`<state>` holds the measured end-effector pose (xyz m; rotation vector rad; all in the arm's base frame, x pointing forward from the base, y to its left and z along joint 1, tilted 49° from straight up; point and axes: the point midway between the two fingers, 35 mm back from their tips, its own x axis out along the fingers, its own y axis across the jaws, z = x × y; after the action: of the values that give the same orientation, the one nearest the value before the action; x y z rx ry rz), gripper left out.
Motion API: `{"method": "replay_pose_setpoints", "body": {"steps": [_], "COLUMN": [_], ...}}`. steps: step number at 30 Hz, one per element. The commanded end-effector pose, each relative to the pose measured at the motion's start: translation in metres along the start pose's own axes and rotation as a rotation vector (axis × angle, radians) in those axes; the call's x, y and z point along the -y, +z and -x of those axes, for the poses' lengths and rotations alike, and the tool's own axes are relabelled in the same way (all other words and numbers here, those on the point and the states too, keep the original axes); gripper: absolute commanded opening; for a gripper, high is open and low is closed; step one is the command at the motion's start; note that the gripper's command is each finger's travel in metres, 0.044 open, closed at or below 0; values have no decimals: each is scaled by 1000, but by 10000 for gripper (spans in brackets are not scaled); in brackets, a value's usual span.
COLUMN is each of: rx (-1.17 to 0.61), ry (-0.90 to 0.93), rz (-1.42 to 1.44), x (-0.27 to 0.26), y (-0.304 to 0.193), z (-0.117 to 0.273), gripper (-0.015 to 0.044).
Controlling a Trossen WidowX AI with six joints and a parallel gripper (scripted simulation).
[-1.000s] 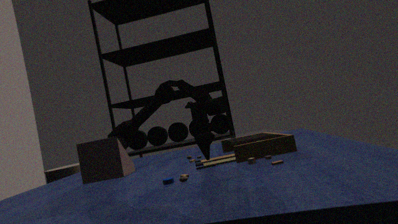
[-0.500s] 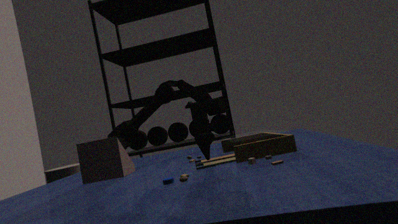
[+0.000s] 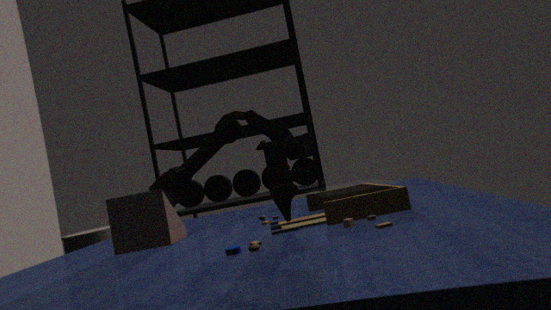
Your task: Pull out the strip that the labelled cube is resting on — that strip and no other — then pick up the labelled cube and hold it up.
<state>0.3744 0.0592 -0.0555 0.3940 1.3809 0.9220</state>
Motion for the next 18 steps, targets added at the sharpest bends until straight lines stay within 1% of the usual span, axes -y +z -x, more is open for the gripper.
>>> {"method": "replay_pose_setpoints", "body": {"steps": [1, 18], "rx": [-2, -2], "ry": [4, 4], "rz": [2, 2], "x": [-1, 0], "y": [1, -5], "z": [-4, -5], "gripper": [0, 0]}}
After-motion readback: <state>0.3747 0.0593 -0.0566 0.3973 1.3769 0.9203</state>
